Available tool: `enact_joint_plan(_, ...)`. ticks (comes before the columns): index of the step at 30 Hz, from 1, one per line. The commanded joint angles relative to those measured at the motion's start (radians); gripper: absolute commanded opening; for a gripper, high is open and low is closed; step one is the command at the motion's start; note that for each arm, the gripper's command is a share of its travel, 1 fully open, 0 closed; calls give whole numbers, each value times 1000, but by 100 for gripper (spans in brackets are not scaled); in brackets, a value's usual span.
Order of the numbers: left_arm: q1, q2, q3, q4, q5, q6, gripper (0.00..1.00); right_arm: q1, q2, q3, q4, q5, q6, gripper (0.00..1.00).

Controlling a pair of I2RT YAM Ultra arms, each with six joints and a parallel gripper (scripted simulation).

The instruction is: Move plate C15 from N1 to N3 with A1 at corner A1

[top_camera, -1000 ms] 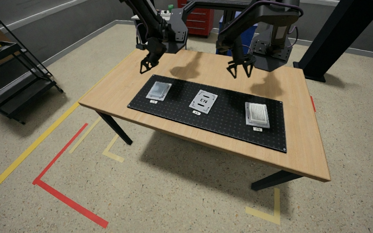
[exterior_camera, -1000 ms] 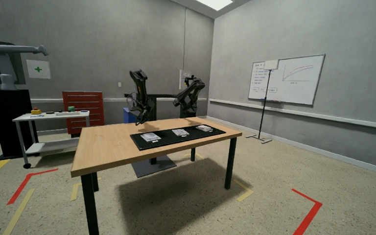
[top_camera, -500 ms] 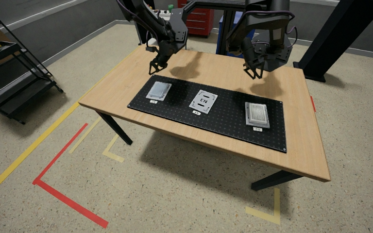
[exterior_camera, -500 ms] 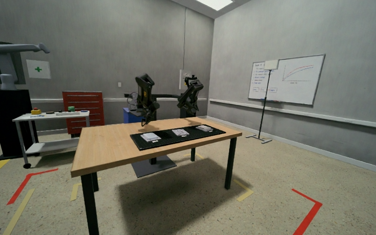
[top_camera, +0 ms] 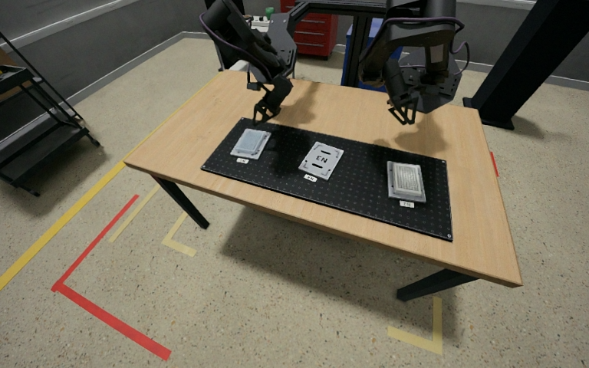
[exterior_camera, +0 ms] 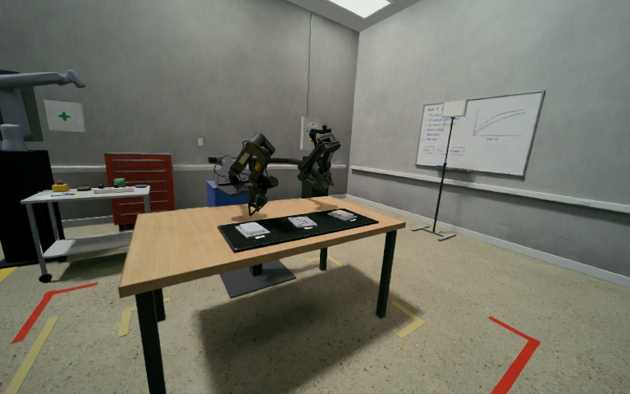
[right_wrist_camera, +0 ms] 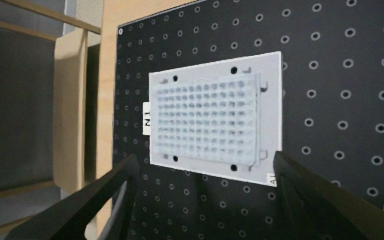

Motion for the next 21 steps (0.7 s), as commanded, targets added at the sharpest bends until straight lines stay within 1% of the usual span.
enact_joint_plan(1, -22, 14, -24, -11, 0, 16, 100, 14, 29, 29, 10, 29, -1, 100)
enact_joint_plan(6, -21, 13, -24, 13, 6, 11, 100, 14, 31, 29, 16, 29, -4, 100)
enact_joint_plan(8, -20, -5, -1, 62, 25, -38, 100, 14, 31, 28, 17, 29, -5, 100)
enact_joint_plan(10, -11, -40, 58, 109, 65, -82, 100, 14, 32, 28, 18, 29, -6, 100)
enact_joint_plan(14, -14, -81, 134, 143, 104, -121, 100, 14, 30, 30, 22, 35, -11, 100)
enact_joint_plan(16, -14, -81, 134, 143, 104, -121, 100, 14, 30, 30, 22, 35, -11, 100)
enact_joint_plan(17, -14, -86, 142, 167, 117, -155, 100, 14, 24, 30, 14, 34, -19, 100)
enact_joint_plan(18, -13, -103, 161, 175, 124, -174, 100, 15, 24, 32, 7, 22, -31, 100)
enact_joint_plan(21, 7, -152, 207, 178, 102, -241, 100, 17, 18, 45, 0, 13, -55, 100)
